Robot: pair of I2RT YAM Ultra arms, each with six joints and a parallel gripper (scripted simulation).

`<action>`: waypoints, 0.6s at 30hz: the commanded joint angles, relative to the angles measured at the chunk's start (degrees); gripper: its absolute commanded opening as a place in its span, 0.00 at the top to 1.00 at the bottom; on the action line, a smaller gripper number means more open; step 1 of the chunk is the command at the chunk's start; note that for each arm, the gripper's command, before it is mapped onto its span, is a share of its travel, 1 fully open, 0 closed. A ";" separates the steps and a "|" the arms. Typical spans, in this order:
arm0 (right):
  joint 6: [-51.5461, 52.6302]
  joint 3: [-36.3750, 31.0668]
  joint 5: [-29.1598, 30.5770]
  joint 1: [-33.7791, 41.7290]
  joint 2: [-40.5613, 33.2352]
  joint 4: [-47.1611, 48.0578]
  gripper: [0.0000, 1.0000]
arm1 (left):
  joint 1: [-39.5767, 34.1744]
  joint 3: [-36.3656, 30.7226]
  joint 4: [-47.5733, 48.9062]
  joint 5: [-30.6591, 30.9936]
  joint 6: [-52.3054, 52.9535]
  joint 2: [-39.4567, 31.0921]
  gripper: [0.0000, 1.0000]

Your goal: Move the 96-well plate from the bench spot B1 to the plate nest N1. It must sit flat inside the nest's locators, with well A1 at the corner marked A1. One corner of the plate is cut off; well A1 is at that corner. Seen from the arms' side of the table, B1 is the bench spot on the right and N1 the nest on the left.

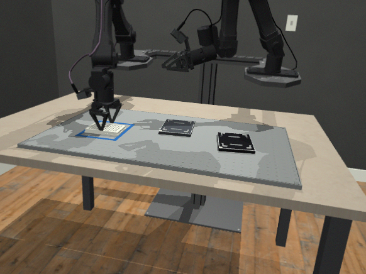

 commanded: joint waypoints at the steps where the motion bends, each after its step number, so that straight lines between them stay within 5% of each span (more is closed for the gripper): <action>1: -0.39 1.45 0.43 0.02 1.53 1.06 0.00 | 0.08 -0.75 0.55 0.62 -0.57 -0.83 0.00; 18: -0.13 0.87 0.11 0.01 1.05 0.32 0.20 | 0.08 -0.75 0.55 0.62 -0.57 -0.83 0.00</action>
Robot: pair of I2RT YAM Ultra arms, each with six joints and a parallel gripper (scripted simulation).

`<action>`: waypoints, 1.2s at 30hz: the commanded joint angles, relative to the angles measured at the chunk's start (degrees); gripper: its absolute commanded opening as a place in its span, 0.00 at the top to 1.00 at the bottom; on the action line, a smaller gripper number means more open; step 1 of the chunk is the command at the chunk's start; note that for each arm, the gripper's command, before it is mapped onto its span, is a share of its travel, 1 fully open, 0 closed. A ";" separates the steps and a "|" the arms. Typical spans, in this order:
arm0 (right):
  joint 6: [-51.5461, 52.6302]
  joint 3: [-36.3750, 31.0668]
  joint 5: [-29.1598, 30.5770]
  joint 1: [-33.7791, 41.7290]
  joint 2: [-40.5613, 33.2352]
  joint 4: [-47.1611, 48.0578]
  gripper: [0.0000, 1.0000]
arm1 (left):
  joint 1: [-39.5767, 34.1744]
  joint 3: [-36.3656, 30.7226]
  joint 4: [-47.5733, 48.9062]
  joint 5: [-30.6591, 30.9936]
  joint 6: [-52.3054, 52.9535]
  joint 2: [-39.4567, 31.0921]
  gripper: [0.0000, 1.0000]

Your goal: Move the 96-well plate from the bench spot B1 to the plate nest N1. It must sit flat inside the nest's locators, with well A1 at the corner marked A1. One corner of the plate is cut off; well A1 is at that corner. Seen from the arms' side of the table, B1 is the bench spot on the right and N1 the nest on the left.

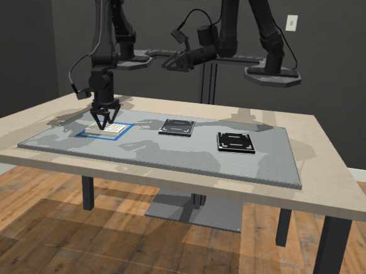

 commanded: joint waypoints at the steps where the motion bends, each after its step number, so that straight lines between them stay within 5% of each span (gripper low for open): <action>1: -0.10 0.87 0.11 0.01 1.03 -0.25 0.21 | 0.08 -0.75 0.55 0.62 -0.57 -0.83 0.00; 36: -0.10 0.87 0.11 0.01 1.03 -0.26 0.65 | 0.08 -0.75 0.55 0.62 -0.57 -0.83 0.00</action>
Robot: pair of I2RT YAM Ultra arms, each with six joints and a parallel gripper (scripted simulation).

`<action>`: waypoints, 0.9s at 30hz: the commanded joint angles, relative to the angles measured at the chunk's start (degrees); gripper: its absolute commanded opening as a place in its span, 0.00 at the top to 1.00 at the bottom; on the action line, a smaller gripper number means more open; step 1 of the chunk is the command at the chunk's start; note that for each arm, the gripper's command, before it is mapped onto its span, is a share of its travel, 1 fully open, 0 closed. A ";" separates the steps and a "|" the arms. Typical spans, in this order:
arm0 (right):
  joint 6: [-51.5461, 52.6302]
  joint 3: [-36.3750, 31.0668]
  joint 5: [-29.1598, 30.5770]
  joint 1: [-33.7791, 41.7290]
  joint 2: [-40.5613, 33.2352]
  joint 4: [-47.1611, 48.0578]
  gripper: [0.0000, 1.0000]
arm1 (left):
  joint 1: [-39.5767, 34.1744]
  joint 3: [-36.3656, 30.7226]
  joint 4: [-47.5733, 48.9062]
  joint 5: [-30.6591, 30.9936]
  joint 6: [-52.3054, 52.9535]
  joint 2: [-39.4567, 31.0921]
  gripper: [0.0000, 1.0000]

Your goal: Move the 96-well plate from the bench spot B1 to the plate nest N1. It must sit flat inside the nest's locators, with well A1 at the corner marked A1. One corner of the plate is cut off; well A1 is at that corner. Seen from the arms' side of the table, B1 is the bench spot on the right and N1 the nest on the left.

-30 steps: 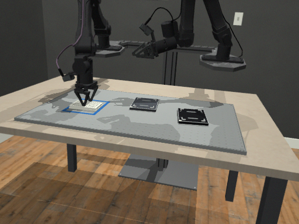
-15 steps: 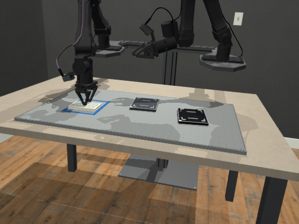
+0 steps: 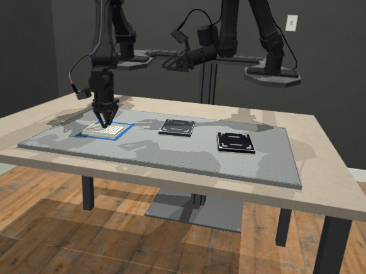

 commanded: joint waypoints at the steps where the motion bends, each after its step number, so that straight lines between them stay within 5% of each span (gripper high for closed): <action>1: -0.10 0.87 0.17 0.01 0.99 -0.04 0.67 | 0.08 -0.75 0.55 0.62 -0.57 -0.83 0.00; 27: -0.09 0.85 0.17 0.02 0.92 -0.12 0.98 | 0.08 -0.75 0.55 0.62 -0.57 -0.83 0.00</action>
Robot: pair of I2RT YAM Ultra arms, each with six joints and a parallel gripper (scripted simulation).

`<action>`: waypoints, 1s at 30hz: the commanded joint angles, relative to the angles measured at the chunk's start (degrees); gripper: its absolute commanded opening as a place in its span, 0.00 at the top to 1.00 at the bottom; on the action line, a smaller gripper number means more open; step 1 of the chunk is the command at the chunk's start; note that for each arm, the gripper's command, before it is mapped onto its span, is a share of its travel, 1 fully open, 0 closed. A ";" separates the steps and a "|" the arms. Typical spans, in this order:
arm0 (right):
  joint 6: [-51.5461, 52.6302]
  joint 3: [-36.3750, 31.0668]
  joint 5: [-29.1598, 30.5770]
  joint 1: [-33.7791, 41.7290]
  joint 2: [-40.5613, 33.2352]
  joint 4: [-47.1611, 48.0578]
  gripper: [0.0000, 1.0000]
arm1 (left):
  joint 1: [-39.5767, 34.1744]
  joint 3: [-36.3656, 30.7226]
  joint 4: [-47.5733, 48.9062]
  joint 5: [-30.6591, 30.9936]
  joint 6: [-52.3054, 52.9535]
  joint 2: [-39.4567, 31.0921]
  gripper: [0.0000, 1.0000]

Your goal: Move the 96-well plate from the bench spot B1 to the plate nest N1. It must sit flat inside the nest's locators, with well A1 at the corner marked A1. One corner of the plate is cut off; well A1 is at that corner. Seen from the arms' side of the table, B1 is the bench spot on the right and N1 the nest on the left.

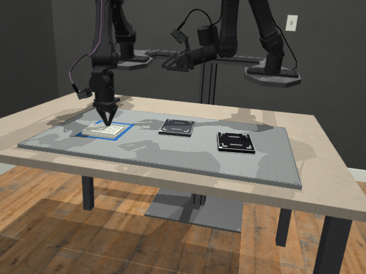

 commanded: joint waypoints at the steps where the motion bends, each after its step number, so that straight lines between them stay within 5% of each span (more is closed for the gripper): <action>1: -0.11 0.84 0.74 0.02 0.95 2.48 0.99 | 0.08 -0.75 0.55 0.62 -0.57 -0.83 0.00; 6: -0.11 0.84 0.74 0.02 0.95 2.47 1.00 | 0.08 -0.75 0.55 0.62 -0.57 -0.83 0.00; 10: 0.72 2.33 0.72 -0.12 0.09 -3.17 0.55 | 0.08 -0.75 0.55 0.62 -0.57 -0.83 0.00; 12: 0.72 2.33 0.72 -0.12 0.09 -3.17 0.55 | 0.08 -0.75 0.55 0.62 -0.57 -0.83 0.00; 17: 1.29 5.96 0.67 -0.63 -4.09 -9.00 0.00 | 0.08 -0.75 0.55 0.62 -0.57 -0.83 0.00; 30: 1.13 7.79 0.68 -0.53 -4.35 -9.01 0.00 | 0.08 -0.75 0.55 0.62 -0.57 -0.83 0.00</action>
